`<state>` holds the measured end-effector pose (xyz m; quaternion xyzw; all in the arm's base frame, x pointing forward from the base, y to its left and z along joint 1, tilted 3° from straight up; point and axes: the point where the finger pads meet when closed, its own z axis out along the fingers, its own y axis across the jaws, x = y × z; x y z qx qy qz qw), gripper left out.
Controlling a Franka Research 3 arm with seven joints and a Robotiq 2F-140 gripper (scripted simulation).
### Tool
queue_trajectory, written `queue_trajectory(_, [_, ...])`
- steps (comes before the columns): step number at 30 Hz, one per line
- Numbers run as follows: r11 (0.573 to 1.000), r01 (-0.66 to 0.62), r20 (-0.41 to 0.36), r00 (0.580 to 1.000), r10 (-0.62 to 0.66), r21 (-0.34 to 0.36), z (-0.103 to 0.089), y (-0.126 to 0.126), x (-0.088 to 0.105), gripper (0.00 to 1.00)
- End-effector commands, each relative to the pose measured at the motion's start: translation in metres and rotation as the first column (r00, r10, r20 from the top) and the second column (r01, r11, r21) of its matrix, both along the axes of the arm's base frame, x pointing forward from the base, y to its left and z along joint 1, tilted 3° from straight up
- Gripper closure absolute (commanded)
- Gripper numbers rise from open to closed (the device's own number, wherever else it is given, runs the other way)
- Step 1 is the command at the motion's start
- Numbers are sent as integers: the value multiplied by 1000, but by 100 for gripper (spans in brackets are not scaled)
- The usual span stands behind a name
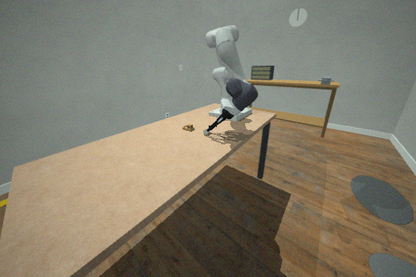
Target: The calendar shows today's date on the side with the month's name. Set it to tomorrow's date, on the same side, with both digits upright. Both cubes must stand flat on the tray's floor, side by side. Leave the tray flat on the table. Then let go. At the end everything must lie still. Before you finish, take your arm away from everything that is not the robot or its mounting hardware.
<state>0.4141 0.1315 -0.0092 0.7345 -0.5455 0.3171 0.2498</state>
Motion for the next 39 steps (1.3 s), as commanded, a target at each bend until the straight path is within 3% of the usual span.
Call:
queue_trajectory(1, [1000,-2,4,1000,2,3,-1,2,1,71])
queue_trajectory(18, [1000,-2,4,1000,2,3,-1,2,1,71])
queue_trajectory(19, [1000,-2,4,1000,2,3,-1,2,1,83])
queue_trajectory(39, [1000,-2,4,1000,2,3,-1,2,1,83])
